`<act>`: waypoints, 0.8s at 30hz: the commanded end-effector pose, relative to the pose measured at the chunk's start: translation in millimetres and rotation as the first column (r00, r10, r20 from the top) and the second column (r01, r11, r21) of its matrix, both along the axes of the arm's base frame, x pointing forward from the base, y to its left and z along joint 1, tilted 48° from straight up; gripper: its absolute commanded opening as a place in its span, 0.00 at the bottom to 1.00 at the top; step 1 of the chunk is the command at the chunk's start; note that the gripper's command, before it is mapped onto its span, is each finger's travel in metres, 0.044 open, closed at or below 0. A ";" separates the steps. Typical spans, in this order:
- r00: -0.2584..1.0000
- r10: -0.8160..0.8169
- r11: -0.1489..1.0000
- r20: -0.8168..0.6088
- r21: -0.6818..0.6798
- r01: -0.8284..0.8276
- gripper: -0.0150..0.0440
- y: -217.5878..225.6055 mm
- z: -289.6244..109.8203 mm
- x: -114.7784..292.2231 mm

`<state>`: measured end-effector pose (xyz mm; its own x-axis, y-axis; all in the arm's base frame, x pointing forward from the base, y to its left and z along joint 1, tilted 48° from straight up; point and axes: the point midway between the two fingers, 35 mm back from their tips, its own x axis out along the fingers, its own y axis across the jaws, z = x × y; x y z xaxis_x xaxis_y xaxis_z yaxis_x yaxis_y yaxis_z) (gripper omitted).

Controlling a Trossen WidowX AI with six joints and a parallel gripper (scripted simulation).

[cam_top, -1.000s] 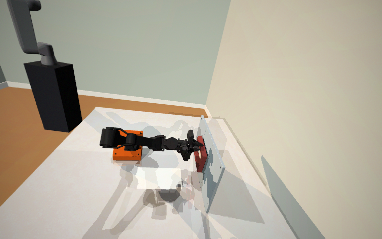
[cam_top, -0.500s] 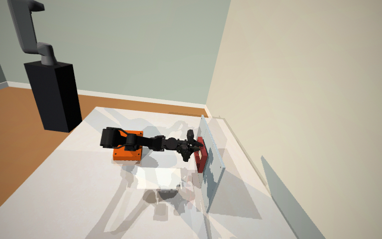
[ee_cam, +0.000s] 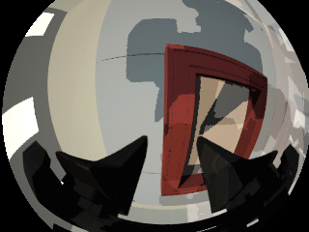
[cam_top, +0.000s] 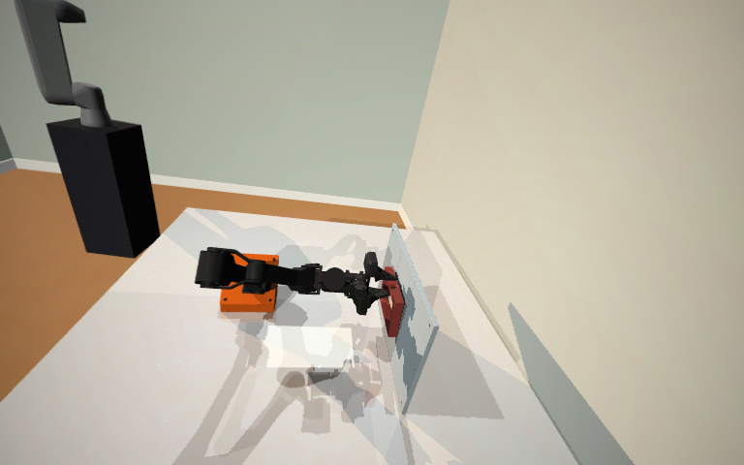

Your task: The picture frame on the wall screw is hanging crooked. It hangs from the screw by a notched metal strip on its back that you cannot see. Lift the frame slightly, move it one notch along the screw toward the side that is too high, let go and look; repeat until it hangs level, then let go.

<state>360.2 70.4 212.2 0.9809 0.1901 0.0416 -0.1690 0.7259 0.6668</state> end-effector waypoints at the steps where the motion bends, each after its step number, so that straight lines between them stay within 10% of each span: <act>1: 1.000 0.000 1.000 -0.001 0.007 0.000 0.69 -0.3 0.4 -1.2; 24: 0.998 0.020 0.982 -0.066 0.191 -0.007 0.69 -7.1 14.4 -113.1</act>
